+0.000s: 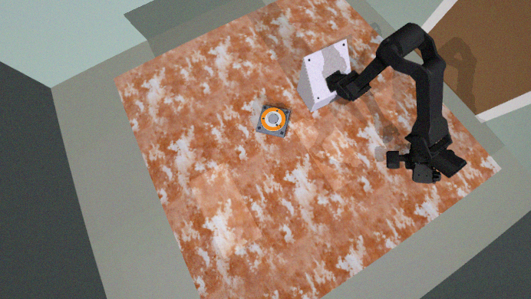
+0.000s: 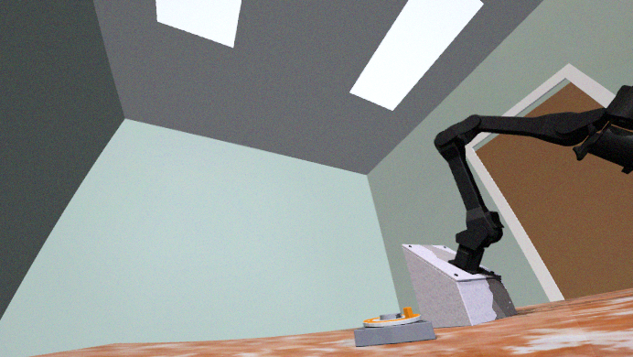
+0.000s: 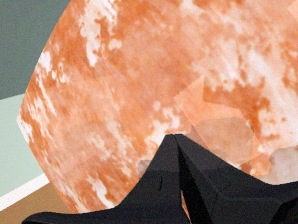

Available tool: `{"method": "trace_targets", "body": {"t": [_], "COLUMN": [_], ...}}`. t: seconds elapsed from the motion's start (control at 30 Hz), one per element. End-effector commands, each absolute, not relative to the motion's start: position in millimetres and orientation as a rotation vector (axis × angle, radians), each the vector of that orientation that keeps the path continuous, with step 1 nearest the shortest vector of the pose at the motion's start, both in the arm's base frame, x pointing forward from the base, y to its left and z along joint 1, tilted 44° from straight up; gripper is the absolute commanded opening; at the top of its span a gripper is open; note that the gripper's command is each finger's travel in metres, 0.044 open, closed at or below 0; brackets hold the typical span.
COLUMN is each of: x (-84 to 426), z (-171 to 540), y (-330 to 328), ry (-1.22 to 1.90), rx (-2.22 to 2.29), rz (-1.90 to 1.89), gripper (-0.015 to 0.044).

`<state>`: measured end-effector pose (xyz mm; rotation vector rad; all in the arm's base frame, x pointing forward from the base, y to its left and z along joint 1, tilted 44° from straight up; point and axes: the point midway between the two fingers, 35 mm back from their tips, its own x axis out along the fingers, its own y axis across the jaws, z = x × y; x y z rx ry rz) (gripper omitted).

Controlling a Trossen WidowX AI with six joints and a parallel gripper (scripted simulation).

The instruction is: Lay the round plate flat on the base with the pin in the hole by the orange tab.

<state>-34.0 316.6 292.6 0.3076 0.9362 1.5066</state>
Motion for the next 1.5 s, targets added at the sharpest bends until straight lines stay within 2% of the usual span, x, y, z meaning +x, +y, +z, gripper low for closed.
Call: {"method": "trace_targets", "body": {"t": [0.0,0.1,0.27,0.43,0.8,1.07,1.47], "x": [20.0,38.1,108.3,155.2,258.9,303.9,306.6], "z": [287.8,282.8,273.7,266.2,202.3,135.0,56.7], "y": [321.7,316.8,306.7,286.2,214.1,133.9,24.6], "ry": [0.885,0.837,0.800,0.782,0.944,1.150,1.382], "rx": [0.282,0.240,0.189,0.159,0.100,0.136,0.475], "rz": [1.387,1.344,1.183,1.061,0.788,0.632,0.506], "gripper": [0.0000,0.0000,0.0000,0.0000,0.0000,0.0000,0.0000]}}
